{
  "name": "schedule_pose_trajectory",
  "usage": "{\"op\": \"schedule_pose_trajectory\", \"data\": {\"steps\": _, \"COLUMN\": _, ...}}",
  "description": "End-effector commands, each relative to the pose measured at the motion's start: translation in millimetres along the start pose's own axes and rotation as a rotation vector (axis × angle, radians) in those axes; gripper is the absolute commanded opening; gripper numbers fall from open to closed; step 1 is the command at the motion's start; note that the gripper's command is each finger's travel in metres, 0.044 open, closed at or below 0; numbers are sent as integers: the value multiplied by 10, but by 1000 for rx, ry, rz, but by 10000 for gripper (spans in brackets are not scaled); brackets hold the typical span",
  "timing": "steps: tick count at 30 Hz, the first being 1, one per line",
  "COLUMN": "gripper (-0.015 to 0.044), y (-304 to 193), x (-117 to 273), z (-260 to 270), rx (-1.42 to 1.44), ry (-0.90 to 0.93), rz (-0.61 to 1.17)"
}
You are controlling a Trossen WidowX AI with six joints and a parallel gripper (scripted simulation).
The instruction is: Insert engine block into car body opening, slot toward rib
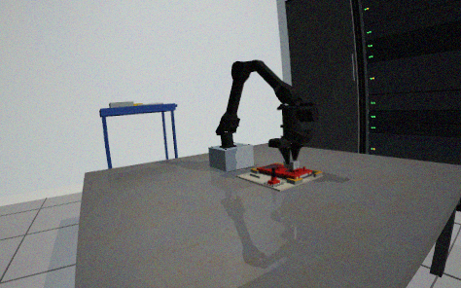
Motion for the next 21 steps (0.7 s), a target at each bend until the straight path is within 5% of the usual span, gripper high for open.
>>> {"op": "schedule_pose_trajectory", "data": {"steps": 1, "gripper": 159, "y": 0, "x": -15, "z": 4, "rx": 3, "ry": 3, "rz": 0}}
{"op": "schedule_pose_trajectory", "data": {"steps": 21, "gripper": 159, "y": -1, "x": -63, "z": 4, "rx": 8, "ry": 3, "rz": 0}}
Point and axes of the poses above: the point midway between the two fingers, 35 mm back from their tips, its own x axis back along the fingers, its own z axis across the jaws, y = z × x, the point moved 1 cm from there along x, back along the fingers, and after that the axes turned 5 degrees about x, right-handed, at the moved point
